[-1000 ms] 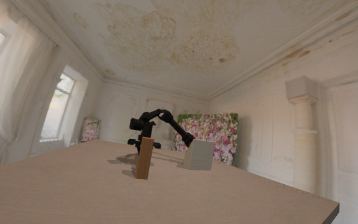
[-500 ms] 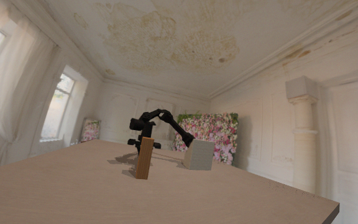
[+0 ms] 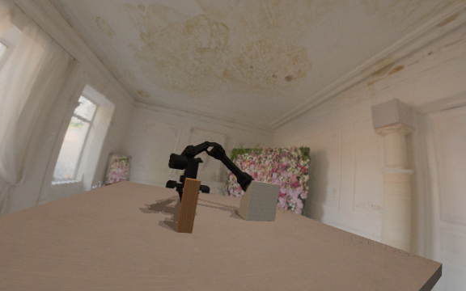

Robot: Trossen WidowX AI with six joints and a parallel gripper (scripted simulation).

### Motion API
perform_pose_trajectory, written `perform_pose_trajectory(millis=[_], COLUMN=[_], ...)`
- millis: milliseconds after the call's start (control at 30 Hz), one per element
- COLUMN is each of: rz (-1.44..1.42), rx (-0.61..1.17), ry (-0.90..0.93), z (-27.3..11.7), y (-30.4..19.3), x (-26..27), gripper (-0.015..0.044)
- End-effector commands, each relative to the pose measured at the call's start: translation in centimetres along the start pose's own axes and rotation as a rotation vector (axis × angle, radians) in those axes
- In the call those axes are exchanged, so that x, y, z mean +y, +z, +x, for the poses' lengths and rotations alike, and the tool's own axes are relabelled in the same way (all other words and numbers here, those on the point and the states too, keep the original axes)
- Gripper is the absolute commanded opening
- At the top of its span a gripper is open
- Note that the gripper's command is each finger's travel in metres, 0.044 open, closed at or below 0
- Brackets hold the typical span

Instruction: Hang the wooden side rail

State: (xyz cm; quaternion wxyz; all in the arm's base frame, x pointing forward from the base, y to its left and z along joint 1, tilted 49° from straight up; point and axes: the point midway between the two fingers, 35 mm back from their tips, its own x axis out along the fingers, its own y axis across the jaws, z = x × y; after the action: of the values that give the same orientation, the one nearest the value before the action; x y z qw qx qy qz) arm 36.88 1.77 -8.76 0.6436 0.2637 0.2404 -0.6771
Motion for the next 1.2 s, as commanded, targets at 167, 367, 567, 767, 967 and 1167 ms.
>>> perform_pose_trajectory(millis=[167,367,567,767,967,1167], rz=[0.001,0.001,0.001,0.001,0.001,0.001], rx=[0.004,0.004,0.004,0.004,0.004,0.004], ry=[0.012,0.012,0.012,0.012,0.012,0.012], z=[-0.40,-0.42,-0.48,-0.52,-0.46,-0.40], y=[-0.46,-0.51,-0.58,-0.64,-0.70,-0.77], x=[0.08,0.13,0.13,0.06,0.03,0.09], gripper=[0.0000,0.0000,0.0000,0.0000,0.0000,0.0000])
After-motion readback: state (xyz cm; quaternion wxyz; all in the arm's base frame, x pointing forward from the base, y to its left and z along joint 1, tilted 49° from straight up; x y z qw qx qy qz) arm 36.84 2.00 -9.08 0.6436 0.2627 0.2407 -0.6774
